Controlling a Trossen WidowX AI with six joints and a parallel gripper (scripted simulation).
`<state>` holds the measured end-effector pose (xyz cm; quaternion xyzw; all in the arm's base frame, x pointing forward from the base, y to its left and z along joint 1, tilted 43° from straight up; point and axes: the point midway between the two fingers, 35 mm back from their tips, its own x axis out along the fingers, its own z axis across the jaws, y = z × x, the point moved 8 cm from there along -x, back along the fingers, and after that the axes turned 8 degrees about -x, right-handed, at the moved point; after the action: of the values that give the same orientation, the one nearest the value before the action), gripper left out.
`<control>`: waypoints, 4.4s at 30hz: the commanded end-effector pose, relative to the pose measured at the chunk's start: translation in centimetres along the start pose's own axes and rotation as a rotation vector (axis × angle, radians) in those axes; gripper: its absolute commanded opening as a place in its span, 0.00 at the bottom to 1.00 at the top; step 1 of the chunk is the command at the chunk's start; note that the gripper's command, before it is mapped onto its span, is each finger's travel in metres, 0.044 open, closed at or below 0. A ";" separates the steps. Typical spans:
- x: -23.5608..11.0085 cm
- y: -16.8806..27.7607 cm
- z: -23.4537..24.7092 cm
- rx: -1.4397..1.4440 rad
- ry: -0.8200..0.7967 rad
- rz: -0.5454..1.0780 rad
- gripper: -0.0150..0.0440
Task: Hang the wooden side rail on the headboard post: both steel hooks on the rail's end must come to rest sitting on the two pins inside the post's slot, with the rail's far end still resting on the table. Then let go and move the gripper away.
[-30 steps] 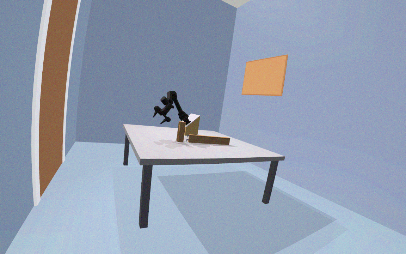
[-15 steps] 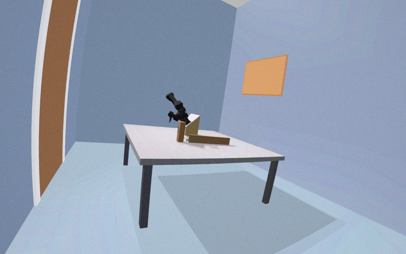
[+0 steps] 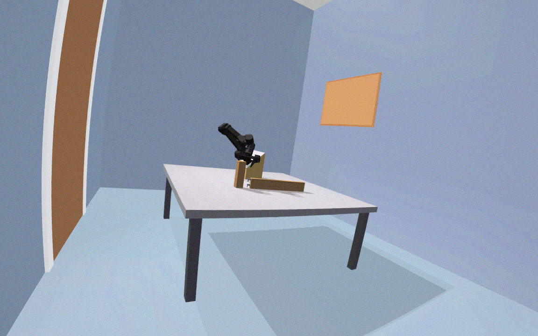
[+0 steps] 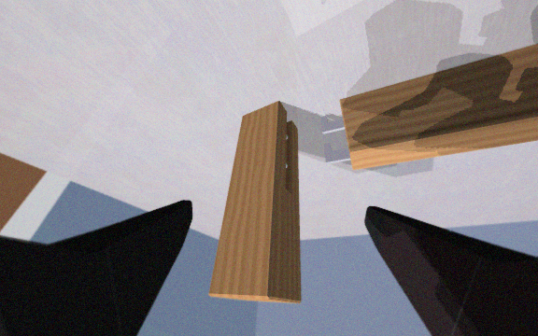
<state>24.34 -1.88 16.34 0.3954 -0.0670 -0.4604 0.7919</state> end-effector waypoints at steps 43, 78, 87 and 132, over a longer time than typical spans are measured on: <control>-0.7 0.0 -3.6 -0.872 -0.094 0.035 1.00; -0.4 -0.9 -7.0 -2.586 -0.174 -0.303 1.00; -0.4 -1.1 -7.2 -2.704 -0.158 -0.340 1.00; 4.1 7.4 -15.1 -4.232 0.309 0.660 1.00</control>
<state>38.22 5.27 9.73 0.8600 -0.4306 -0.2739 0.0031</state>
